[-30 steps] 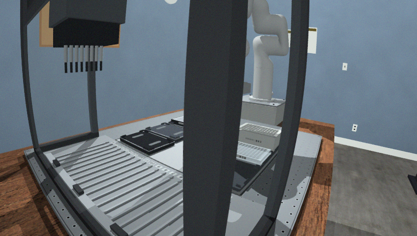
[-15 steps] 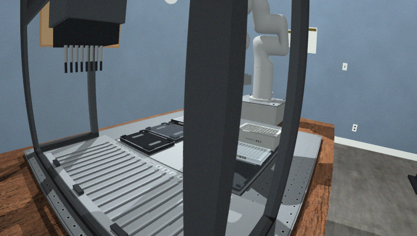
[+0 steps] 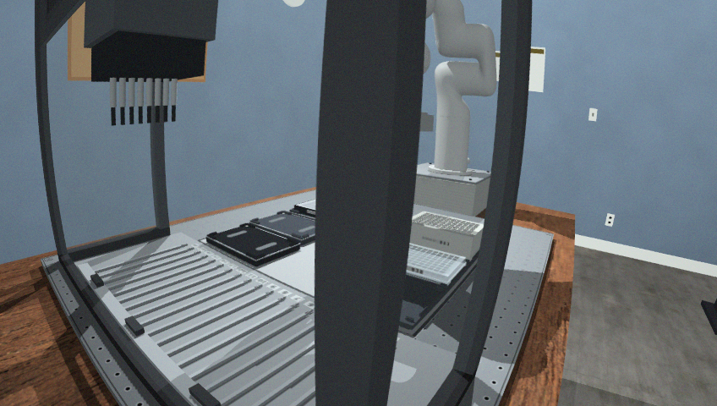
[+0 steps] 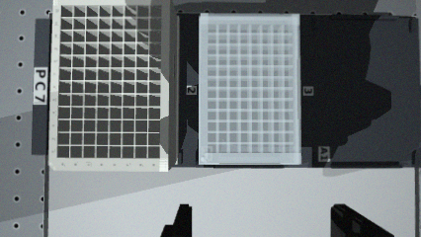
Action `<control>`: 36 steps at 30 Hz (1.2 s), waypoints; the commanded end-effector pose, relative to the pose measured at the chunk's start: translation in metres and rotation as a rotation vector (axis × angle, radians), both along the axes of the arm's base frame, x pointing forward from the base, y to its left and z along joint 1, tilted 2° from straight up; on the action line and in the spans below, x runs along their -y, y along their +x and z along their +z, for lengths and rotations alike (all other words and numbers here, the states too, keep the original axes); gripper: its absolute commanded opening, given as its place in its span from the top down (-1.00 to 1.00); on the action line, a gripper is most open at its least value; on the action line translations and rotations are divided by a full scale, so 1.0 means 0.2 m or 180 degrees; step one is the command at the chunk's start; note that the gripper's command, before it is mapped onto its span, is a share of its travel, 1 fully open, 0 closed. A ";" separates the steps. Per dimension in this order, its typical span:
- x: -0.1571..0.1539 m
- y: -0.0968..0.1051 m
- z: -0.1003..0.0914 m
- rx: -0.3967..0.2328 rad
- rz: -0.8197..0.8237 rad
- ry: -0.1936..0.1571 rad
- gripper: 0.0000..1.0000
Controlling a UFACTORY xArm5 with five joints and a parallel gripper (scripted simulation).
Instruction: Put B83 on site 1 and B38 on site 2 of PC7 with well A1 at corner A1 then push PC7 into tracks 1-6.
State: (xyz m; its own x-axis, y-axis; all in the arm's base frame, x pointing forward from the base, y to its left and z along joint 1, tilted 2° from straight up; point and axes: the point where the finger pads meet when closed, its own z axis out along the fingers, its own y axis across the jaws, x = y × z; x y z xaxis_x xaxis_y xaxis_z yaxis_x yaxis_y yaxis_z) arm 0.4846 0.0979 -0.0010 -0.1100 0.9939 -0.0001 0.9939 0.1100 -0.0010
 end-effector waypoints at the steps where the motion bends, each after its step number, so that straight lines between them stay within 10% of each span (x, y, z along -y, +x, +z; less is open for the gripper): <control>1: 0.00 0.01 0.04 0.0028 0.0000 -0.0083 -1.00; 36: -0.01 0.01 0.26 0.0029 0.0000 -0.0083 -1.00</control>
State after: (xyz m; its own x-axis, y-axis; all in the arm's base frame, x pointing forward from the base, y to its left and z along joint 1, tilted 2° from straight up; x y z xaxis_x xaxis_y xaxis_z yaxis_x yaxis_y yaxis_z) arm 0.4846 0.0993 0.0492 -0.1100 0.9939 0.0000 0.9939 0.1100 -0.0001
